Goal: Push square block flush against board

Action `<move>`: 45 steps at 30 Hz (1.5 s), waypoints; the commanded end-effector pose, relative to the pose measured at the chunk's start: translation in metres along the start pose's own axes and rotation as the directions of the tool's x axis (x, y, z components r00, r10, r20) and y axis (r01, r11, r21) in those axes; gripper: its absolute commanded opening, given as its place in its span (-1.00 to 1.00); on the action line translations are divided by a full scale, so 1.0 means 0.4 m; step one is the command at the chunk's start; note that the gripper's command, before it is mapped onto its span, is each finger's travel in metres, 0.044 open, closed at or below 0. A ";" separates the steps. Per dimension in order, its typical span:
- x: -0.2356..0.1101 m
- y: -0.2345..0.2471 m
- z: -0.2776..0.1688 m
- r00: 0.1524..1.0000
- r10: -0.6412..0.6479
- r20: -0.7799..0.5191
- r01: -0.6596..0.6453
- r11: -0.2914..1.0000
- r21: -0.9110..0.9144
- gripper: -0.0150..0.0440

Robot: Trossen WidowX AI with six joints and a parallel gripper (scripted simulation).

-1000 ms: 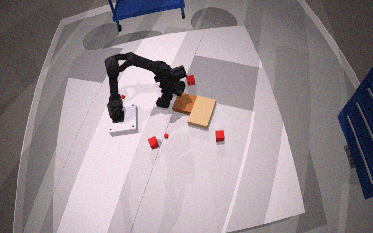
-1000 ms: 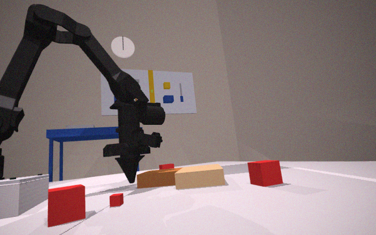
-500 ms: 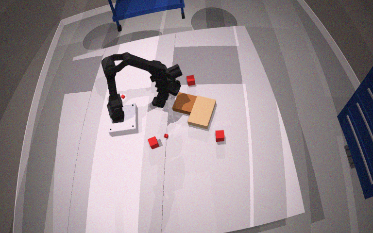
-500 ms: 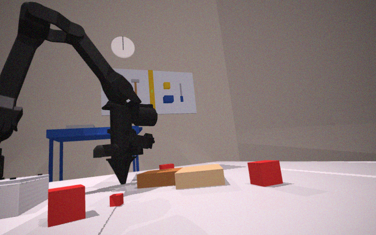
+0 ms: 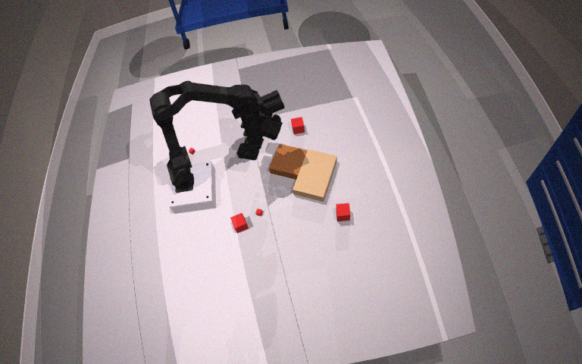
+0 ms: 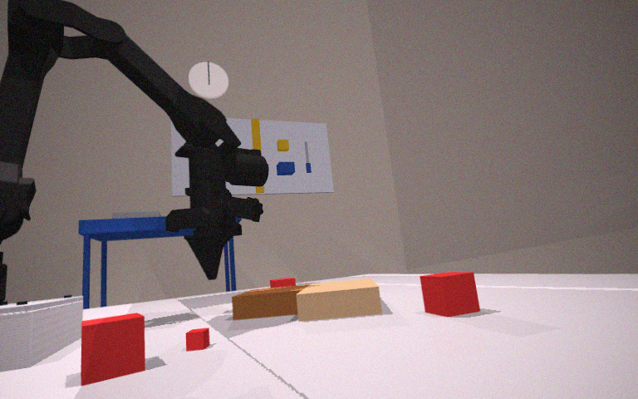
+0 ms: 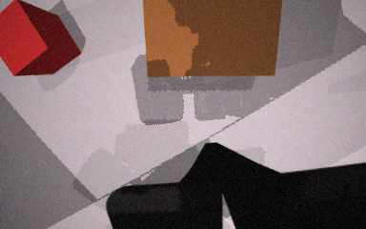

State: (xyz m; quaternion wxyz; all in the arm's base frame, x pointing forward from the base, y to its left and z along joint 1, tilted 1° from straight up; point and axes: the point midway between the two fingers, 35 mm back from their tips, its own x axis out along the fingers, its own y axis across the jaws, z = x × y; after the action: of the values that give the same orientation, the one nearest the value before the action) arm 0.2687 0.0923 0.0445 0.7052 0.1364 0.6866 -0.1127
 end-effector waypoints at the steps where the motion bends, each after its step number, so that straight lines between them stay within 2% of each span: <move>1: -0.004 -0.014 0.031 1.000 0.002 0.005 -0.001 0.993 -0.118 -0.49; 13: -0.009 -0.076 0.116 1.000 -0.005 0.006 0.008 0.861 -0.509 -0.49; 26: -0.013 -0.160 0.199 1.000 -0.012 0.007 0.012 0.553 -0.833 -0.49; 35: -0.015 -0.222 0.247 1.000 -0.016 0.006 0.010 0.292 -0.956 -0.49; 42: -0.015 -0.224 0.248 1.000 -0.016 0.006 0.010 0.287 -0.958 -0.49; 45: 0.054 -0.224 0.251 1.000 -0.016 0.006 0.010 0.287 -0.958 -0.49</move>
State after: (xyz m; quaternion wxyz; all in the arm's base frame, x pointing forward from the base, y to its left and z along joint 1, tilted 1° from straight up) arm 0.3324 -0.0249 0.0452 0.6496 -0.3142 0.6188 0.3103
